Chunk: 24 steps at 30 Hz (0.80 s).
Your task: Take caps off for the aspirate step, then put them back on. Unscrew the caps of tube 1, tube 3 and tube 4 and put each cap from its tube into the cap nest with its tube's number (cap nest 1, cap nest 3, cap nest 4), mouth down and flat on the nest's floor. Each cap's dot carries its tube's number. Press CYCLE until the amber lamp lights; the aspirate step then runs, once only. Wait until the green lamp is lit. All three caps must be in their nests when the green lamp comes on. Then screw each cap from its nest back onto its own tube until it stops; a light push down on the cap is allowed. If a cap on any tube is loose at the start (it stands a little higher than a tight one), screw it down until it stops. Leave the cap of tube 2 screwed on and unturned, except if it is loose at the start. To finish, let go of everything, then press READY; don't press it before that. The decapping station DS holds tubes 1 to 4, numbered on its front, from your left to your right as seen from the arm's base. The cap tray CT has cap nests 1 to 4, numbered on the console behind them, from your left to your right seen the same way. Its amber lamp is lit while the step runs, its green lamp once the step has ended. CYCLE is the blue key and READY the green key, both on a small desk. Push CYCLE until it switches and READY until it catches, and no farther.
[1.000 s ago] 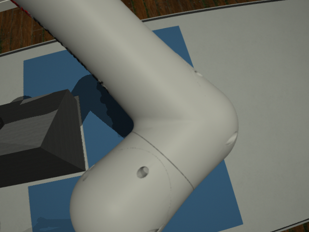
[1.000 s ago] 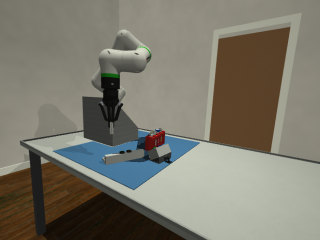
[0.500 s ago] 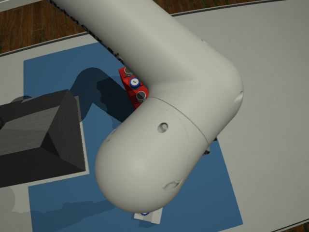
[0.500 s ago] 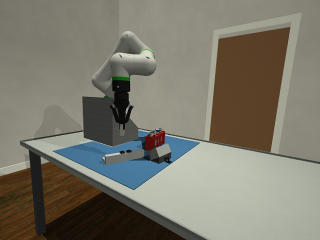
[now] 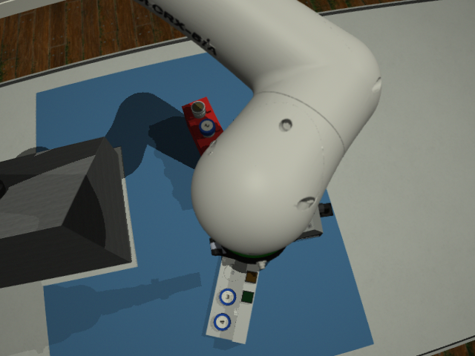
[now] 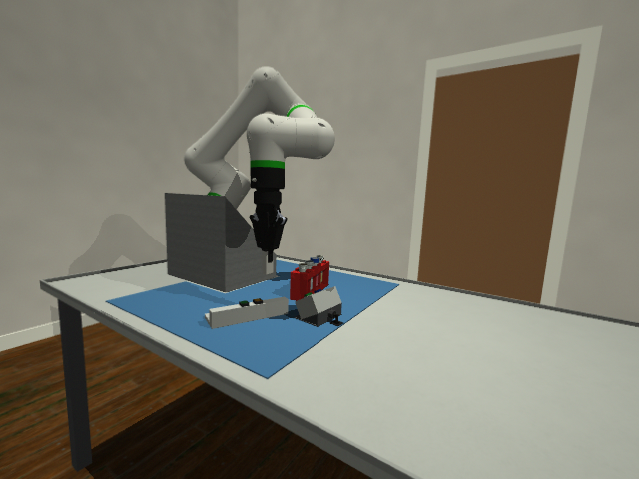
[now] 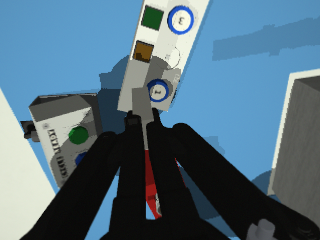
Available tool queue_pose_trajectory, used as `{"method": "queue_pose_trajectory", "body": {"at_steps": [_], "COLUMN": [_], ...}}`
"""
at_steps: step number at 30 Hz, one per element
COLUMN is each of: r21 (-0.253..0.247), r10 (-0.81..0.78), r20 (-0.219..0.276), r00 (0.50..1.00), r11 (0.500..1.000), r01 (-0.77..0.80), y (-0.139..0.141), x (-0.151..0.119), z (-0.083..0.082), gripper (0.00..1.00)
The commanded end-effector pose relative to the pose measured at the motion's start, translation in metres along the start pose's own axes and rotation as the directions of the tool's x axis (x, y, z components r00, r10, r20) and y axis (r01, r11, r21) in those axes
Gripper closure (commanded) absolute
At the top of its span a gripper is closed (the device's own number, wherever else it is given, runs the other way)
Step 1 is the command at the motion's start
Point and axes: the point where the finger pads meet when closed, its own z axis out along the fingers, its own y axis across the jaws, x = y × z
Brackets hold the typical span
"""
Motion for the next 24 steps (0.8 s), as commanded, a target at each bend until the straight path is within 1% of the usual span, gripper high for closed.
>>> {"method": "queue_pose_trajectory", "body": {"at_steps": [1, 3, 4, 7, 9, 19, 24], "r21": [-0.013, -0.013, -0.013, -0.013, -0.013, -0.013, -0.013], "r10": [0.043, 0.043, 0.043, 0.043, 0.043, 0.043, 0.043], "r20": [-0.009, -0.009, -0.009, -0.009, -0.009, -0.009, -0.009], "r00": [0.999, 0.999, 0.999, 0.999, 0.999, 0.999, 0.999], "r11": [0.999, 0.999, 0.999, 0.999, 0.999, 0.999, 0.999], "r01": [-0.043, -0.043, -0.043, -0.043, -0.043, -0.043, -0.043], "y": [-0.019, -0.029, -0.029, -0.044, -0.044, -0.092, -0.092], "x": [-0.024, -0.037, -0.037, -0.056, -0.056, -0.118, -0.118], "z": [0.006, 0.009, 0.009, 0.014, 0.014, 0.03, 0.03], "gripper": [1.0, 1.0, 1.0, 1.0, 1.0, 1.0, 1.0]}}
